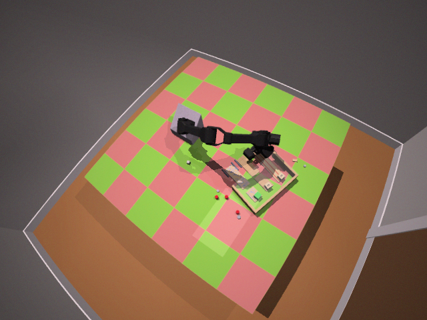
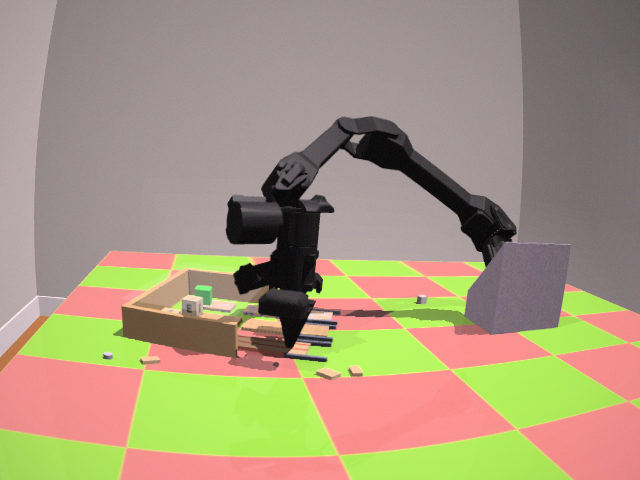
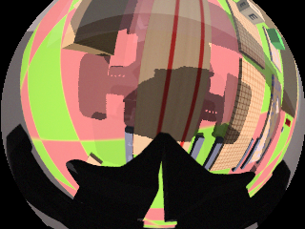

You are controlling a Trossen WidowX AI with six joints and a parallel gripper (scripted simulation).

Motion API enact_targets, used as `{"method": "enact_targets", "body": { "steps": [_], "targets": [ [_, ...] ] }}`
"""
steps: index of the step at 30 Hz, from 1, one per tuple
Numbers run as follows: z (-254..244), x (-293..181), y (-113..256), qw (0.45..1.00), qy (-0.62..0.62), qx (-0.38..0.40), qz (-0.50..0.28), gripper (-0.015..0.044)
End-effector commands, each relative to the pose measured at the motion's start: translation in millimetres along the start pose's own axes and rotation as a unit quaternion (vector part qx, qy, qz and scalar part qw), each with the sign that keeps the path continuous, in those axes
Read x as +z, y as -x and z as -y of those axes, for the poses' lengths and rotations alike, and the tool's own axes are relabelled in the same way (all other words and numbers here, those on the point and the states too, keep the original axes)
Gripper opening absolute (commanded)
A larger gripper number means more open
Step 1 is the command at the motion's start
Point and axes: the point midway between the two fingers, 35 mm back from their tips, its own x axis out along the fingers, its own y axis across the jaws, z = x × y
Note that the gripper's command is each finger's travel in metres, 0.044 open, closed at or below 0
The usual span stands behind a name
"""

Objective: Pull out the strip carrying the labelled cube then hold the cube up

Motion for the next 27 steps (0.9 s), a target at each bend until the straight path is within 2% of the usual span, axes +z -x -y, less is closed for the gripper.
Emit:
{"method": "enact_targets", "body": {
  "steps": [1,27],
  "targets": [
    [0.4,-13.1,-4.5,1.000,0.003,-0.003,-0.008,0.0000],
    [0.9,-51.6,-5.2,1.000,0.004,-0.002,-0.009,0.0000]
  ]
}}
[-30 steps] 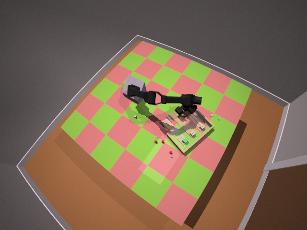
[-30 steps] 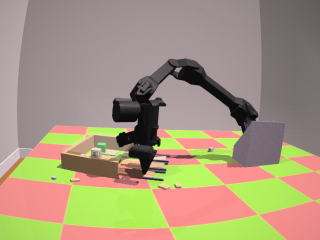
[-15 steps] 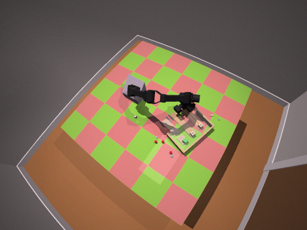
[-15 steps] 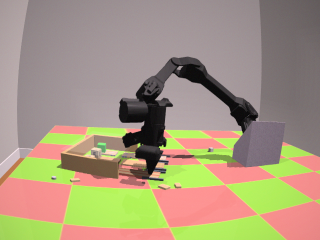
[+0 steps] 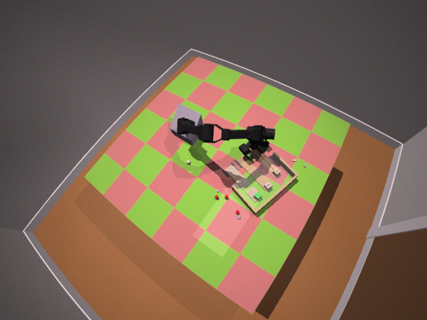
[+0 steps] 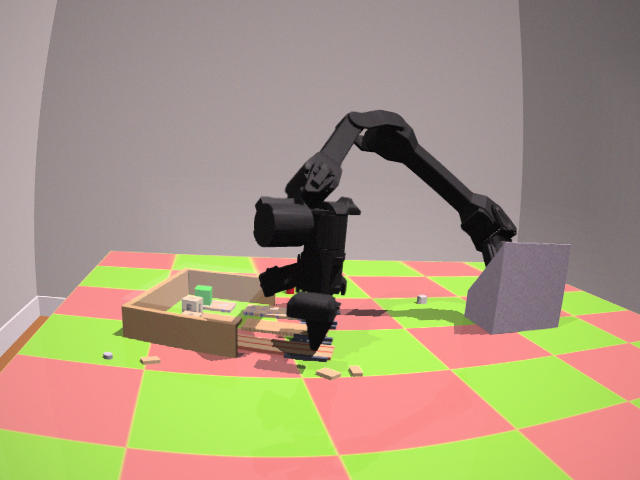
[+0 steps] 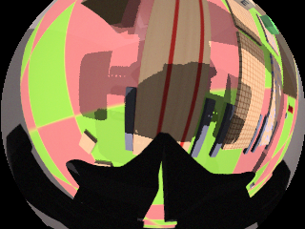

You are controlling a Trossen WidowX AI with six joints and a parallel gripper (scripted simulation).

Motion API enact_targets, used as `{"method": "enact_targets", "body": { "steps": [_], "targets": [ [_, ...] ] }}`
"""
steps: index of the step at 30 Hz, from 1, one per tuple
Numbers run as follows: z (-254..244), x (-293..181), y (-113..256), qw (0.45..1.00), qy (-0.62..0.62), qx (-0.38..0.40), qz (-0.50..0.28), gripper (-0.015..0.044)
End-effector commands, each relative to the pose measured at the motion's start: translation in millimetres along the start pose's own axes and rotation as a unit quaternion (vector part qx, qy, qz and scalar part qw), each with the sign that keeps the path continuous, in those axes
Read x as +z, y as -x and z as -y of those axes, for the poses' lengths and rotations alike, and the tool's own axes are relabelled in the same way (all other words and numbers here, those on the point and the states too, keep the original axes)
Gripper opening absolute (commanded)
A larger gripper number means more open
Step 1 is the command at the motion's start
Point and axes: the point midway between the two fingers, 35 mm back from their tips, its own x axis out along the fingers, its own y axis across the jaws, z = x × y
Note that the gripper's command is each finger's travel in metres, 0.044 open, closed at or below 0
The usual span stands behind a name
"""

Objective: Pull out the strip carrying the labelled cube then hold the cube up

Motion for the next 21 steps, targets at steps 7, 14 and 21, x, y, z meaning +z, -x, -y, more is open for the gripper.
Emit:
{"method": "enact_targets", "body": {
  "steps": [7,14,21],
  "targets": [
    [0.5,-23.3,-5.1,1.000,0.005,-0.002,-0.012,0.0000],
    [0.7,-34.0,-4.9,1.000,0.005,-0.002,-0.012,0.0000],
    [0.9,-44.7,-4.7,1.000,0.005,-0.001,-0.012,0.0000]
  ]
}}
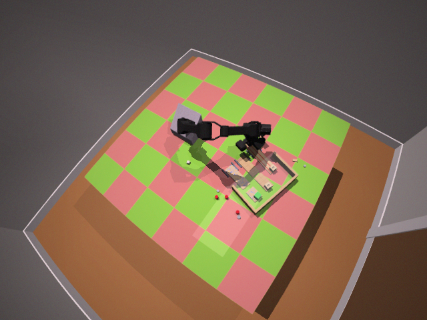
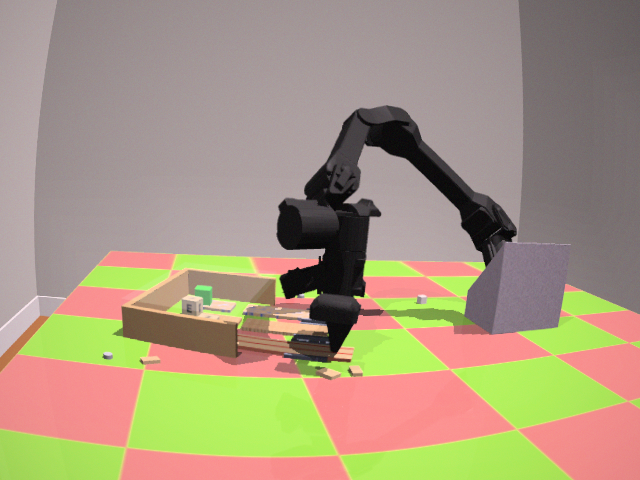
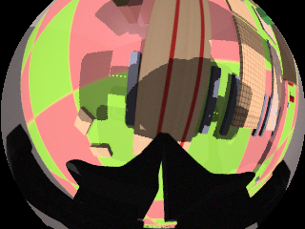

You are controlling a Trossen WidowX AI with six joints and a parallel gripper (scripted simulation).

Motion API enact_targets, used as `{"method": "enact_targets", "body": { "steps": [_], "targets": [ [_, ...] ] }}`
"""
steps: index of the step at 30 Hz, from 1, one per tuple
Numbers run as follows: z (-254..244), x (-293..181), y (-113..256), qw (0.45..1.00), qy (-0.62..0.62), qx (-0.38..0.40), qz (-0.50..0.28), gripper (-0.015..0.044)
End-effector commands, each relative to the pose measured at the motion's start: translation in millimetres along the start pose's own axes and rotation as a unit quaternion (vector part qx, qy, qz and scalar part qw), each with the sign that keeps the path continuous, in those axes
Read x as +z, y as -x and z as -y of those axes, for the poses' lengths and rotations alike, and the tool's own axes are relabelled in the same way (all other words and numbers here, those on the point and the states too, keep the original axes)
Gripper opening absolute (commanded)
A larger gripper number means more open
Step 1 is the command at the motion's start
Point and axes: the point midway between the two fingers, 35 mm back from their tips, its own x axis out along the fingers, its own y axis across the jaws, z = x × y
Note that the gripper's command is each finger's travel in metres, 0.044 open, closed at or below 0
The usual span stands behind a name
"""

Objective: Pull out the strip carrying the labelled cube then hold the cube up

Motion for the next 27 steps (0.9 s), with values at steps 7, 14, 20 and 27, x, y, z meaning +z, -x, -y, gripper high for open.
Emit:
{"method": "enact_targets", "body": {
  "steps": [7,14,20,27],
  "targets": [
    [1.3,-24.8,-4.7,1.000,0.005,-0.001,-0.013,0.0000],
    [1.5,-35.5,-4.4,1.000,0.005,-0.001,-0.013,0.0000],
    [1.6,-44.9,-4.2,1.000,0.005,-0.001,-0.013,0.0000],
    [1.8,-56.1,-4.0,1.000,0.005,-0.001,-0.013,0.0000]
  ]
}}
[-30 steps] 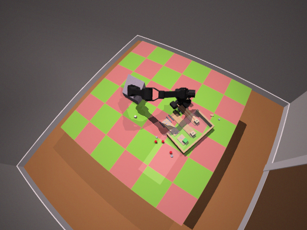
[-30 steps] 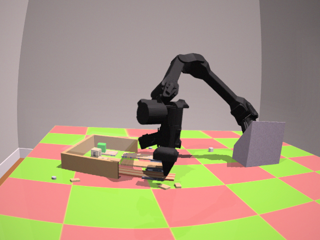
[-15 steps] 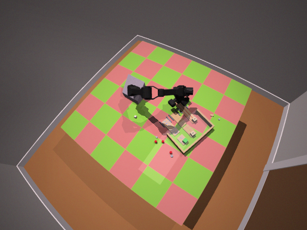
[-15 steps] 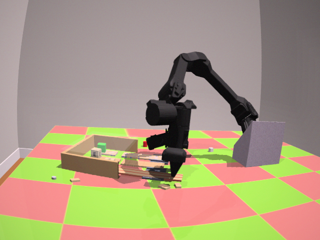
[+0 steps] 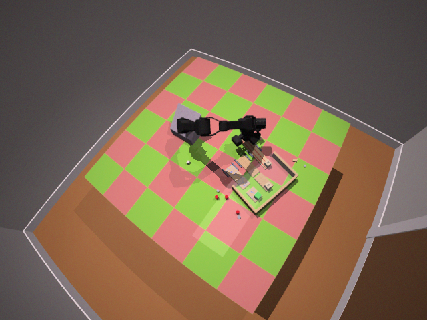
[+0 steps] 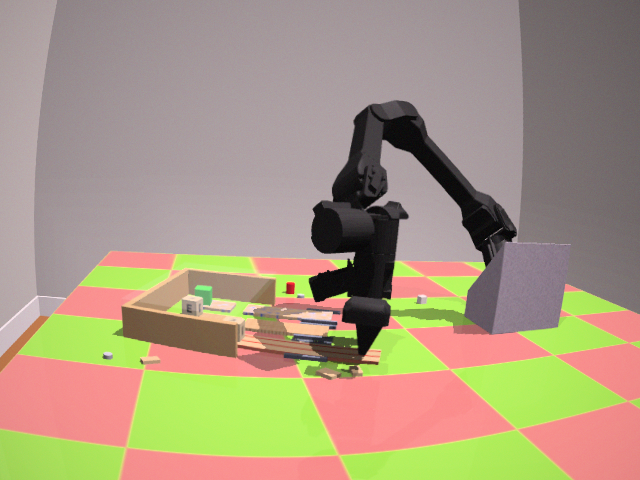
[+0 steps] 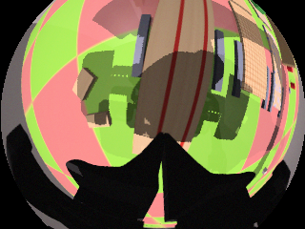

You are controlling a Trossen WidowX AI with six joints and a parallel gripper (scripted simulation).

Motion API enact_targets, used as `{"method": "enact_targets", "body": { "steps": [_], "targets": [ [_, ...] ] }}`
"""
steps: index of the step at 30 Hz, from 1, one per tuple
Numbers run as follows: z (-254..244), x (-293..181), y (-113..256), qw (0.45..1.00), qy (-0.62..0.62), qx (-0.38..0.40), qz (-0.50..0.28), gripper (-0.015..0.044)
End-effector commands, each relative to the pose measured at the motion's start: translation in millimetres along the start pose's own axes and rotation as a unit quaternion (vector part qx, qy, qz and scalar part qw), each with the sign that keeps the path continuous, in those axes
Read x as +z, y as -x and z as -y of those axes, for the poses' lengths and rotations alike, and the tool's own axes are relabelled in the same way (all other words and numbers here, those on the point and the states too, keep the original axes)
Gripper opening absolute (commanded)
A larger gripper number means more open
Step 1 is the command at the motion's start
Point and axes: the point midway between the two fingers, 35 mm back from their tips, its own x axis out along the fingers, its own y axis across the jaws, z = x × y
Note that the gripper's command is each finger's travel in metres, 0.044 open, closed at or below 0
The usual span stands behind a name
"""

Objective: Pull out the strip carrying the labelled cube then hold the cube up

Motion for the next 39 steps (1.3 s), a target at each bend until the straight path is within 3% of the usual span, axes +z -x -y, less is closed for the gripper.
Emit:
{"method": "enact_targets", "body": {
  "steps": [1,39],
  "targets": [
    [3.4,-15.7,-5.1,1.000,0.004,-0.004,-0.014,0.0000],
    [4.4,-71.0,-3.5,1.000,0.005,-0.003,-0.015,0.0000]
  ]
}}
